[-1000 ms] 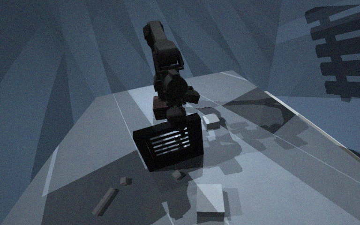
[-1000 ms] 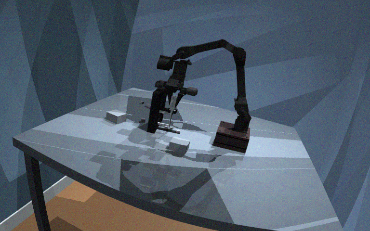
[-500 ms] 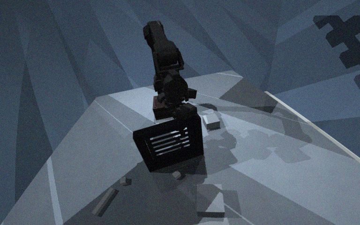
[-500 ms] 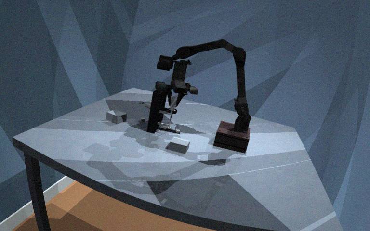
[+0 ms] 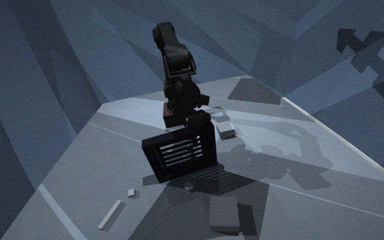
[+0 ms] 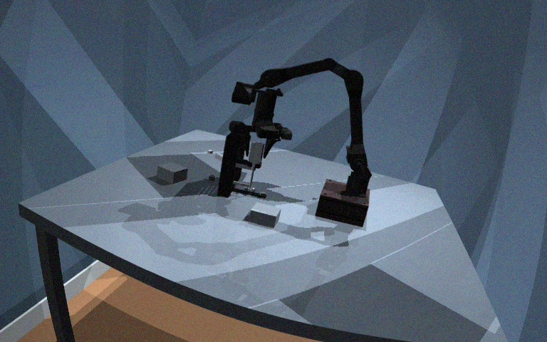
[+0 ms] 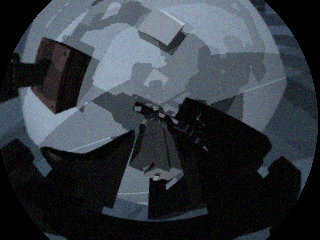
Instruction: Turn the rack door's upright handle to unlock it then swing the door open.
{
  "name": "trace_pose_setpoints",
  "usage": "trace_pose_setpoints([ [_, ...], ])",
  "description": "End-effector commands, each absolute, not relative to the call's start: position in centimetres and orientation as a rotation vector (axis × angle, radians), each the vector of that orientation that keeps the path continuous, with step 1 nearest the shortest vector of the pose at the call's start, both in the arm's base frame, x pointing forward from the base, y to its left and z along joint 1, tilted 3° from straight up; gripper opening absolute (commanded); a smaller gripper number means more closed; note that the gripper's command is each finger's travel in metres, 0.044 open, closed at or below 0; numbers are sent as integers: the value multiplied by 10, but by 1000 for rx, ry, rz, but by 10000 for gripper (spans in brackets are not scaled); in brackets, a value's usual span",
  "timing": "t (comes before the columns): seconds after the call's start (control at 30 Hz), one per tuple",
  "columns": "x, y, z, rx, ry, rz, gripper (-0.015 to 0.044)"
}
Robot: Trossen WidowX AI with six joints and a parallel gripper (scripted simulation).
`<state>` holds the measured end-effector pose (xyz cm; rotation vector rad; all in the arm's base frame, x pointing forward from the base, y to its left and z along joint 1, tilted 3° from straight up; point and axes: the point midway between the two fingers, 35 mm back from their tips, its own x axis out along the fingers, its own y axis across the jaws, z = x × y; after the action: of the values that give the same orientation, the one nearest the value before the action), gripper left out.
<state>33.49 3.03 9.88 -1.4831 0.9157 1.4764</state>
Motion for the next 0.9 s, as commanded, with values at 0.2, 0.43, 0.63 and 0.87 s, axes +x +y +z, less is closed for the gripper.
trace_pose_setpoints([
  [0.2,335,30,98,-1252,1097,1261,295],
  [0.43,335,30,98,-989,1254,1017,295],
  [0.63,335,30,98,-759,1359,801,295],
  [0.87,335,30,98,-486,1449,545,295],
])
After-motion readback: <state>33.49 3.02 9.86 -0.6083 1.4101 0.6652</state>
